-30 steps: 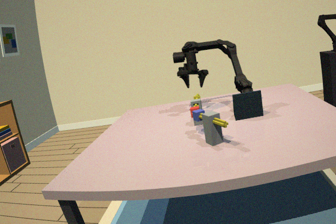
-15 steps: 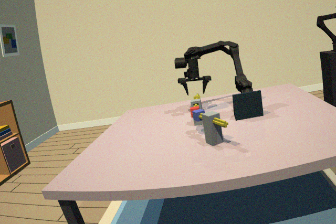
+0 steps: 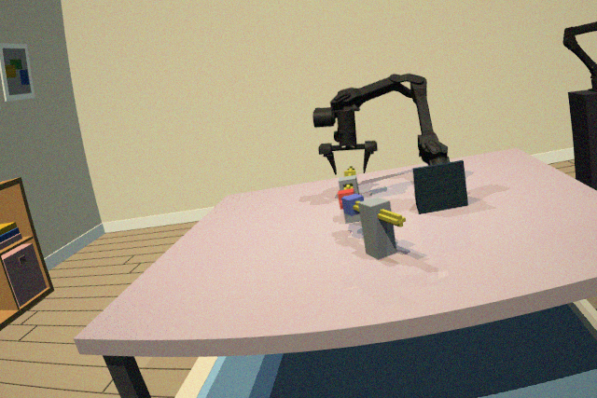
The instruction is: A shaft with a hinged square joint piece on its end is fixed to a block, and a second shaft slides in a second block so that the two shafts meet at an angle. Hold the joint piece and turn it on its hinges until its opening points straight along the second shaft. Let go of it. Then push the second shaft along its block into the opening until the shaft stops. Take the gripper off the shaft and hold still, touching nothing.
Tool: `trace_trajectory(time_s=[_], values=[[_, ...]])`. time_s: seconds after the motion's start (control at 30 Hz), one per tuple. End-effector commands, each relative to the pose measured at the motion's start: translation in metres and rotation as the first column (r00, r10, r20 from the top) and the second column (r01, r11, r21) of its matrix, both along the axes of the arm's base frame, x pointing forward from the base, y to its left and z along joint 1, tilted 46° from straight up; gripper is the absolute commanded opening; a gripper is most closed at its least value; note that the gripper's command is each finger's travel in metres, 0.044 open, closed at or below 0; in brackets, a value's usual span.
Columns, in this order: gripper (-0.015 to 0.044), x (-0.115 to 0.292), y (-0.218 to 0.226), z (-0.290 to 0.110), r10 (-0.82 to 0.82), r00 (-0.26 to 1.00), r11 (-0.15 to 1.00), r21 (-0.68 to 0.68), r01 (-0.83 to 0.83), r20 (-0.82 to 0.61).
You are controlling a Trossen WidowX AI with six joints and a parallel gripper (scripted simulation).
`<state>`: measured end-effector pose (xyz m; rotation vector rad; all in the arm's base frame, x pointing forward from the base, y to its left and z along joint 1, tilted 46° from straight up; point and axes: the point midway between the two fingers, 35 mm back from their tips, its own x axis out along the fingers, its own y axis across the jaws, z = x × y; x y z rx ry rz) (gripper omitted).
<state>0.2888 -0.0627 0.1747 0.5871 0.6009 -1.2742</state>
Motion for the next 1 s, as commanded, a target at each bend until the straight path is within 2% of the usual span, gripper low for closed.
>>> trace_trajectory(time_s=[0.0, 0.53, 0.97], values=[[0.0440, -0.001, -0.004, -0.006, -0.008, 1.000, 1.000, -0.005, 0.008, -0.001], [0.0440, 0.003, -0.020, -0.022, -0.009, 1.000, 1.000, -0.006, 0.009, 0.000], [0.0102, 0.003, -0.020, -0.022, -0.009, 1.000, 1.000, -0.006, 0.009, 0.000]])
